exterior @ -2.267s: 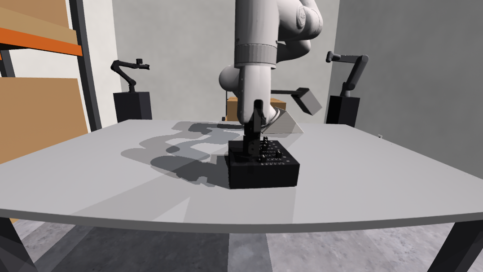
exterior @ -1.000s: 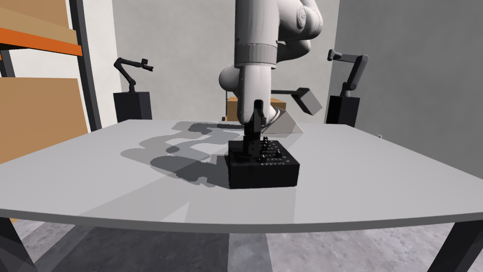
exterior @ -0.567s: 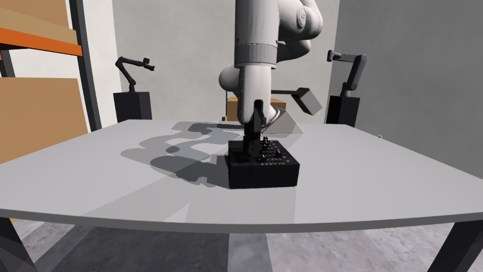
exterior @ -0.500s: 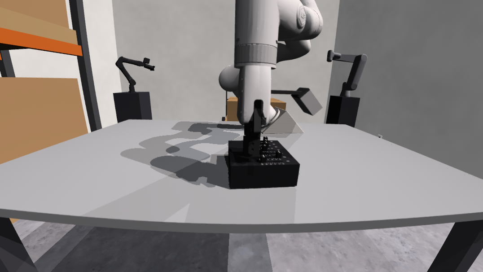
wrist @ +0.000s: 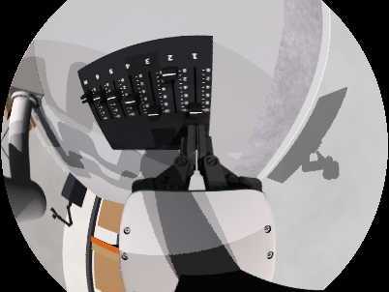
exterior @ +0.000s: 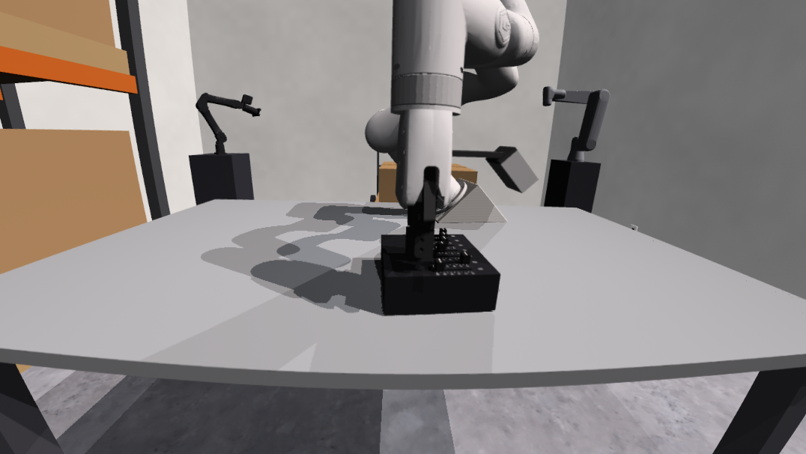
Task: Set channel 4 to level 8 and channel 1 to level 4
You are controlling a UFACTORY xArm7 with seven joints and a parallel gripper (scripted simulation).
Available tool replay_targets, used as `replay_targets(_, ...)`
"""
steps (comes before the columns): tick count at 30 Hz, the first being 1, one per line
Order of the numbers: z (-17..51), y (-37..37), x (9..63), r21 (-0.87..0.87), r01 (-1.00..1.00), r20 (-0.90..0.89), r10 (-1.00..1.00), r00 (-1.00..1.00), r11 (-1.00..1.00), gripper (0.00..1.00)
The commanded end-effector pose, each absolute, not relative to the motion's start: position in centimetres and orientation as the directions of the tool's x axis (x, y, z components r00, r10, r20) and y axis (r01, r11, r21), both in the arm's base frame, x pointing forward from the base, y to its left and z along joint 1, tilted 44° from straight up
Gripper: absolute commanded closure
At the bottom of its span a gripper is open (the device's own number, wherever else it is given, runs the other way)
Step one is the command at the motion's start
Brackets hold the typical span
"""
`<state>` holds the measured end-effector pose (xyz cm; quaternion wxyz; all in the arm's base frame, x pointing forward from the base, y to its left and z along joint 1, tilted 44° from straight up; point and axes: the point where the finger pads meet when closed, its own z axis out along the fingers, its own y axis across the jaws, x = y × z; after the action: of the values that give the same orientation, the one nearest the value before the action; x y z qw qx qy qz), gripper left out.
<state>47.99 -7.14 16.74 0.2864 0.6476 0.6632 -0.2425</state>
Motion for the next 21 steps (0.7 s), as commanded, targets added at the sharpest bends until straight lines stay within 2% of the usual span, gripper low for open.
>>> replay_targets(1,16.89,-7.00,48.09,0.052,0.998,-0.694,0.720,0.002,0.047,1.00)
replay_targets(21,16.30,-7.57,48.15,0.052,0.998,-0.694,0.720,0.002,0.047,1.00)
